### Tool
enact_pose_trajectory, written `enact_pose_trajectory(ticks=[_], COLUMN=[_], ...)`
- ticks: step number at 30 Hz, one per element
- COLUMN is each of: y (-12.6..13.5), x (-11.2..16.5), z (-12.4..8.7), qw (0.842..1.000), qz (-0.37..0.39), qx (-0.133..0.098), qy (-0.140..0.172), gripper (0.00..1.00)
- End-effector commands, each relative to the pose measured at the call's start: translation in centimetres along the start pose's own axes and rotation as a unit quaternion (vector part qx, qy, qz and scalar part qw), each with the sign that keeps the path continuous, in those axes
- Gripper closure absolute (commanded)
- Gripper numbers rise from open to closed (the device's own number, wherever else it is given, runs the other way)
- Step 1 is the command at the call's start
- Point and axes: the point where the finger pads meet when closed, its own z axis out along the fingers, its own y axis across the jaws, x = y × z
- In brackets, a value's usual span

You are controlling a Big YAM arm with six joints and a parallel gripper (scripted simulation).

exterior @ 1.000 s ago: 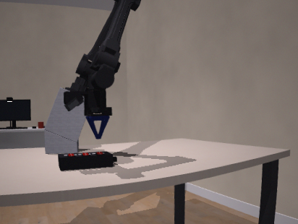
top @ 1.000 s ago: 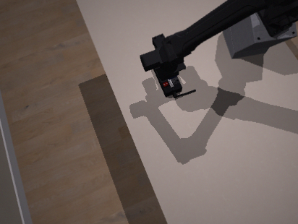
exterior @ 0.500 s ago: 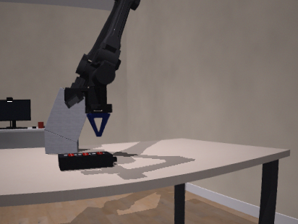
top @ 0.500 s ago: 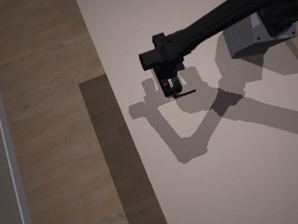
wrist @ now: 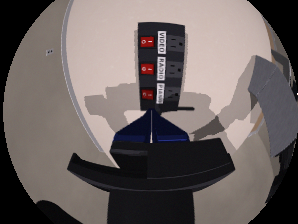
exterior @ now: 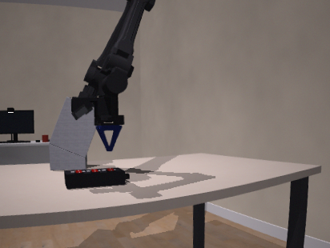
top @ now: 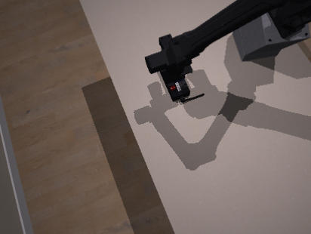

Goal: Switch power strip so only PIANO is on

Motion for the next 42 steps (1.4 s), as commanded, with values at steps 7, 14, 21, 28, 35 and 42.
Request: enact_pose_trajectory(ticks=[7,14,21,28,35,42], y=[1.2,1.3,1.4,1.3,1.4,1.5], x=[-0.4,-0.2,0.3,0.3,0.3,0.3], z=[-0.5,0.1,0.6,1.3,2.1,2.9], qw=[1.0,1.0,1.0,1.0,1.0,1.0], qz=[0.008,0.004,-0.003,-0.002,-0.003,-0.003], qx=[-0.012,-0.012,-0.011,-0.01,-0.011,-0.012], qy=[-0.003,-0.003,-0.002,-0.002,-0.002,-0.002], gripper=[1.0,1.0,1.0,1.0,1.0,1.0])
